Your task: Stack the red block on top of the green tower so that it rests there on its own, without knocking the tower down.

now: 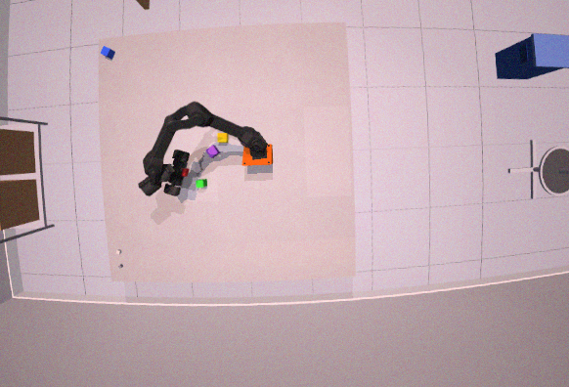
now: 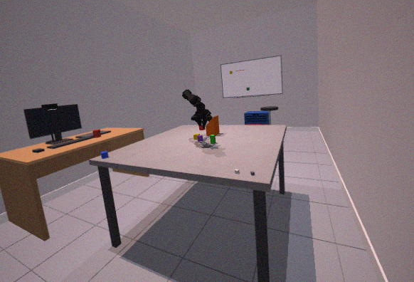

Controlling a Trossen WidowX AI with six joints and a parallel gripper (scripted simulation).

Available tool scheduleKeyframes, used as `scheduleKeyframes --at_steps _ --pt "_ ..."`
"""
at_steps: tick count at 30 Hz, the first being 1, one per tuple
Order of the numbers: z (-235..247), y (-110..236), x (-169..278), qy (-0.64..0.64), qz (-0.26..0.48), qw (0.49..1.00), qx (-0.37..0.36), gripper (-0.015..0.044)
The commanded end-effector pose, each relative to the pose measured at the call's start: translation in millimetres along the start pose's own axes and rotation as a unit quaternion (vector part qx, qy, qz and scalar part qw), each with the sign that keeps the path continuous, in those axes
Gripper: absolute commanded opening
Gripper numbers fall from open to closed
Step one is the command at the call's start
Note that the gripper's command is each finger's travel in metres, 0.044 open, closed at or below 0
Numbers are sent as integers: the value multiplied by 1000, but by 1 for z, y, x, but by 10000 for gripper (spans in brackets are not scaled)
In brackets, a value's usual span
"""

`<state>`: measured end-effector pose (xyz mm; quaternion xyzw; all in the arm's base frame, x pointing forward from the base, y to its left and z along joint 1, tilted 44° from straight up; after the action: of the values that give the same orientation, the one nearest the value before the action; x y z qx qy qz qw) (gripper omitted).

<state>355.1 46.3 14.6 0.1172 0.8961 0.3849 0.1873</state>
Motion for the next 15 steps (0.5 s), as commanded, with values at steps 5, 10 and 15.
scheduleKeyframes --at_steps 5,10,15 --pt "41 -4 50 -2 4 1000 3 0" --pt "50 -5 66 -2 4 1000 6 0" --pt "50 -20 66 -2 3 1000 6 0"
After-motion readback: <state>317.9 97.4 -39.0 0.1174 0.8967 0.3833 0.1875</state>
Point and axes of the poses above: the point midway between the two fingers, 35 mm back from their tips, its own y axis back along the fingers, its own z axis across the jaws, x = y × z, the point moved 4 cm from there along y, back along the fingers
